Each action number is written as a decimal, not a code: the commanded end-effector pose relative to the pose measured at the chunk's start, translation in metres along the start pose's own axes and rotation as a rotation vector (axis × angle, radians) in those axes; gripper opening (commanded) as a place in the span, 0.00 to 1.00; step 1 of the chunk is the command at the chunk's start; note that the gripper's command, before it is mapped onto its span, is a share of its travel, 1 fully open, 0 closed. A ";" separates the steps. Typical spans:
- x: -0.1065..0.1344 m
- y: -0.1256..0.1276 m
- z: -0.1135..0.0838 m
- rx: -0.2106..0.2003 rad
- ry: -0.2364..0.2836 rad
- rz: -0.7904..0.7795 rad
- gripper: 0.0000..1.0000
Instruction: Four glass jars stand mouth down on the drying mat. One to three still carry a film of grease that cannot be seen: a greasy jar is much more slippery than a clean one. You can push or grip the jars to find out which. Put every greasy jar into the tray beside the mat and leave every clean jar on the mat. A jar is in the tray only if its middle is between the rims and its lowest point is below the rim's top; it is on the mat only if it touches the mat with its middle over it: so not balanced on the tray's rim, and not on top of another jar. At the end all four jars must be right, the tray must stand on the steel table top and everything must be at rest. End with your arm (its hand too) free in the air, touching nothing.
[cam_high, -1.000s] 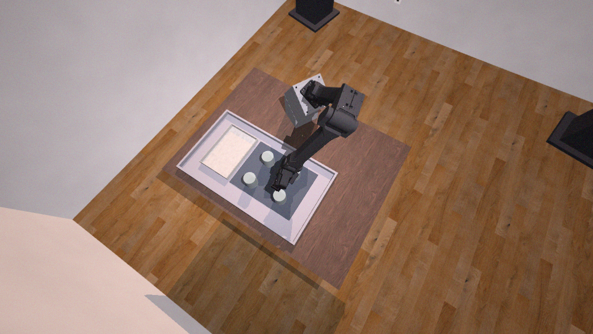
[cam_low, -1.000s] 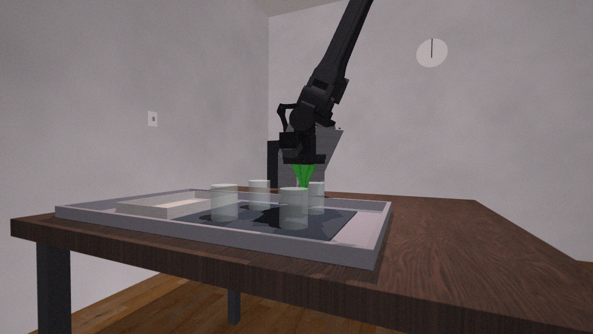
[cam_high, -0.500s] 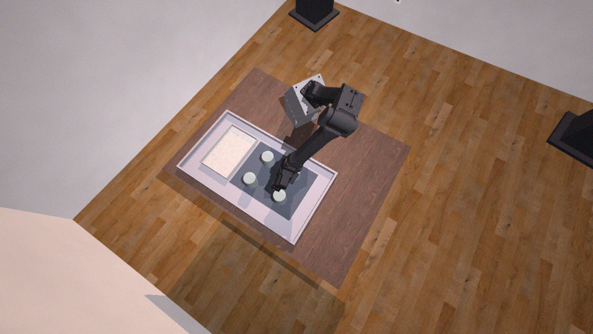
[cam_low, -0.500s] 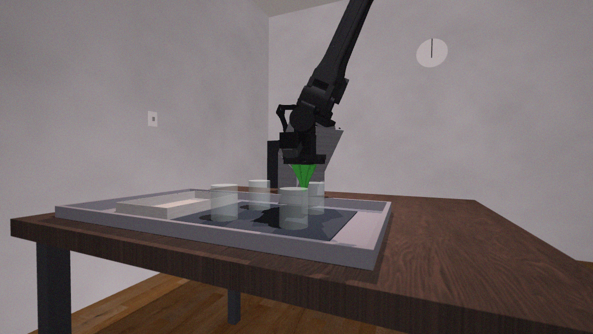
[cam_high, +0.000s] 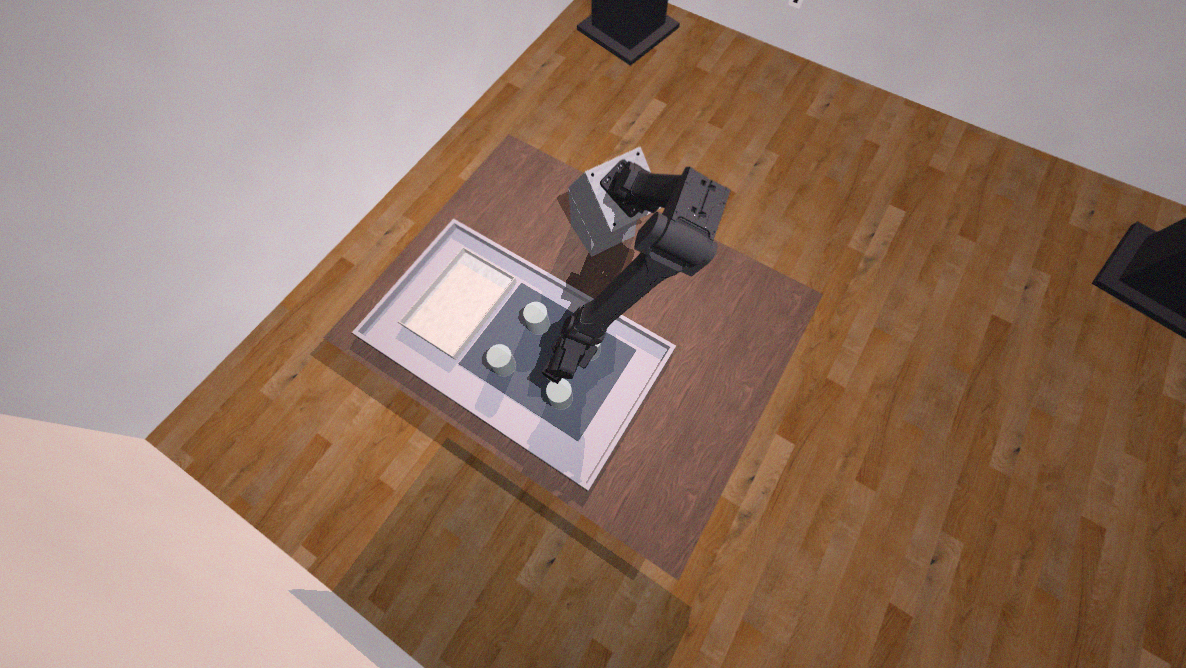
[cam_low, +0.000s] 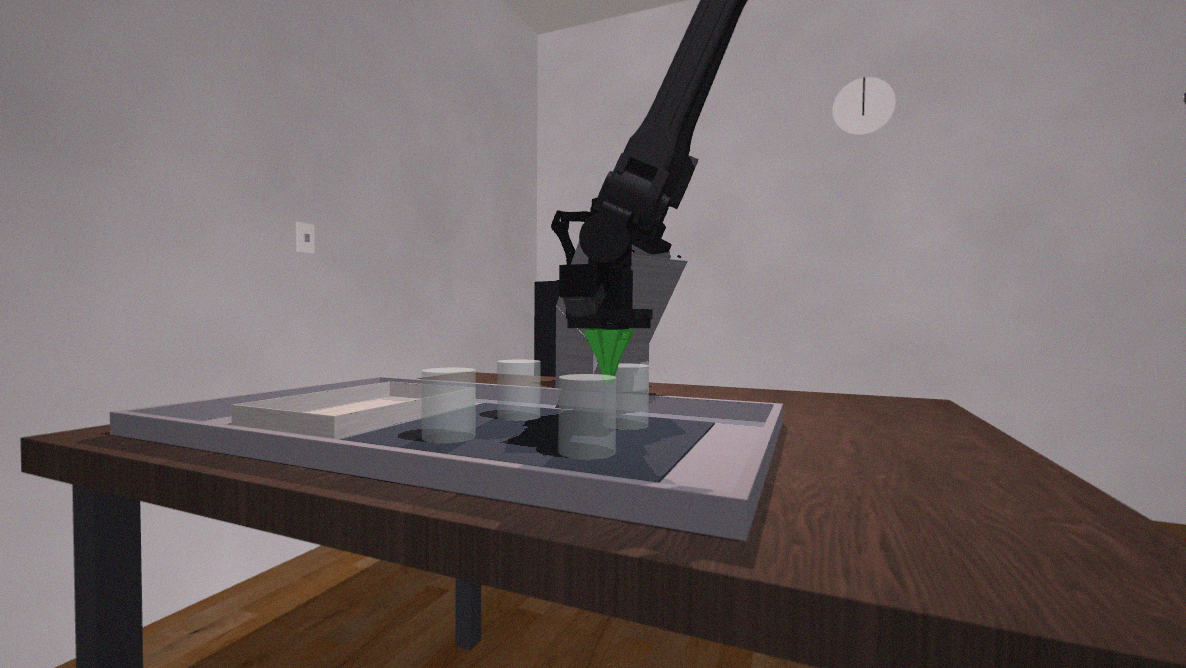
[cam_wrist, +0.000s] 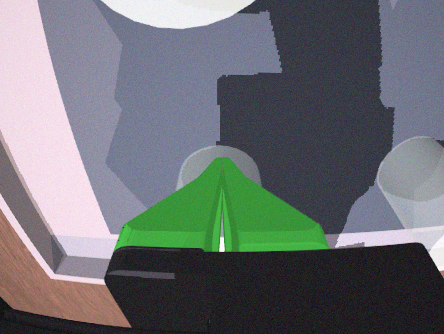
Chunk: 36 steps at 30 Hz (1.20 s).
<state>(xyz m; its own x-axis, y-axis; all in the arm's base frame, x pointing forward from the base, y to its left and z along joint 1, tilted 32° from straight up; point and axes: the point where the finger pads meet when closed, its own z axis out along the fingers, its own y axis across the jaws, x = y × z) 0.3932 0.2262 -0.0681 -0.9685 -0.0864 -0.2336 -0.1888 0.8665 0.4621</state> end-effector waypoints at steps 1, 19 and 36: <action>-0.004 0.006 -0.003 -0.004 -0.016 -0.004 0.00; -0.002 0.006 -0.003 -0.004 -0.016 -0.004 0.00; 0.000 0.006 -0.003 -0.004 -0.016 -0.004 0.00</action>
<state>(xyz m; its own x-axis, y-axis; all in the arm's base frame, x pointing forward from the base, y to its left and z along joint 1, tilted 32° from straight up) 0.3926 0.2273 -0.0682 -0.9687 -0.0866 -0.2326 -0.1884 0.8667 0.4619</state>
